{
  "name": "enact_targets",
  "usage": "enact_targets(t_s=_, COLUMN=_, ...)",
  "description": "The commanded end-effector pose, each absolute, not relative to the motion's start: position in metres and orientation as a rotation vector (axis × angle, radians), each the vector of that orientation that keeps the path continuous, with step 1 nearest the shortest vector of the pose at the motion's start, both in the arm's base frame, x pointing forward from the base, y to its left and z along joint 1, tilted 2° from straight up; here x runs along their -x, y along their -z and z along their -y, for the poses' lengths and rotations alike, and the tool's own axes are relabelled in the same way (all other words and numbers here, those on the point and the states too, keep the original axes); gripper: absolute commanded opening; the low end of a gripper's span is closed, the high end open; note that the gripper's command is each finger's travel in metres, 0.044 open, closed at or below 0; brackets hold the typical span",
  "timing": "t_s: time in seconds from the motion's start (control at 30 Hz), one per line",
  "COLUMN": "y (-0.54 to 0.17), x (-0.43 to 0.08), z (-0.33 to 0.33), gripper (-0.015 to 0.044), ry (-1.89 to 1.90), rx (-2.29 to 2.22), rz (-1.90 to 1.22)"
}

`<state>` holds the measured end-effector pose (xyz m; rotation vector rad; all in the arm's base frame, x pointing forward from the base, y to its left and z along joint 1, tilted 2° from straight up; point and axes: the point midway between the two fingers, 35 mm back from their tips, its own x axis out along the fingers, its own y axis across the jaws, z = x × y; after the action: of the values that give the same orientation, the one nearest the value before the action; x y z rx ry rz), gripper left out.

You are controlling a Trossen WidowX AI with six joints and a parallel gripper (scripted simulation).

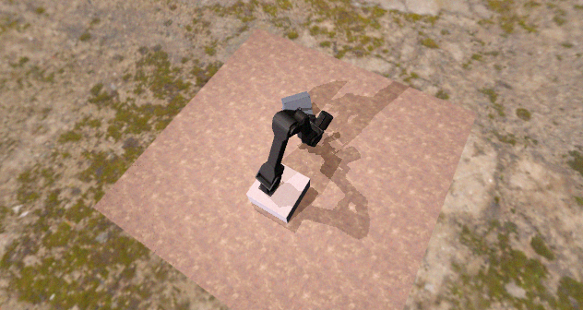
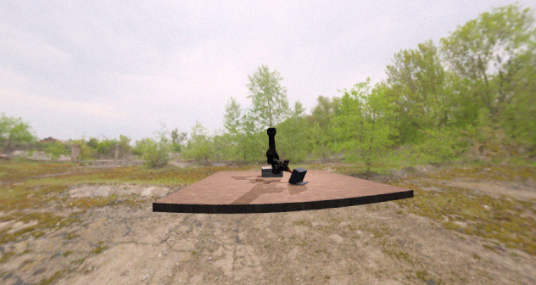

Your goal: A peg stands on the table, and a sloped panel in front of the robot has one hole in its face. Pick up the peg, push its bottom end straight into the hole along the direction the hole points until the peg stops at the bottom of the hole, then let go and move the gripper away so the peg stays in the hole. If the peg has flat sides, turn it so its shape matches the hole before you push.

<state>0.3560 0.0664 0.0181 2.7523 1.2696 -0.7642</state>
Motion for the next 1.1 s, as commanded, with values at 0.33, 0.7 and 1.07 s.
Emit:
enact_targets(t_s=0.33, y=-0.0191, x=-0.3558, z=-0.0651, gripper=0.0000, ry=0.761, rx=-2.753, rz=-1.266)
enact_targets(t_s=0.7, y=-0.0185, x=-0.3591, z=-0.0661, gripper=0.0000, ry=0.761, rx=-2.753, rz=-1.266)
enact_targets(t_s=1.07, y=-0.0177, x=-0.3621, z=-0.0676, gripper=0.0000, ry=0.760, rx=-2.753, rz=-1.266)
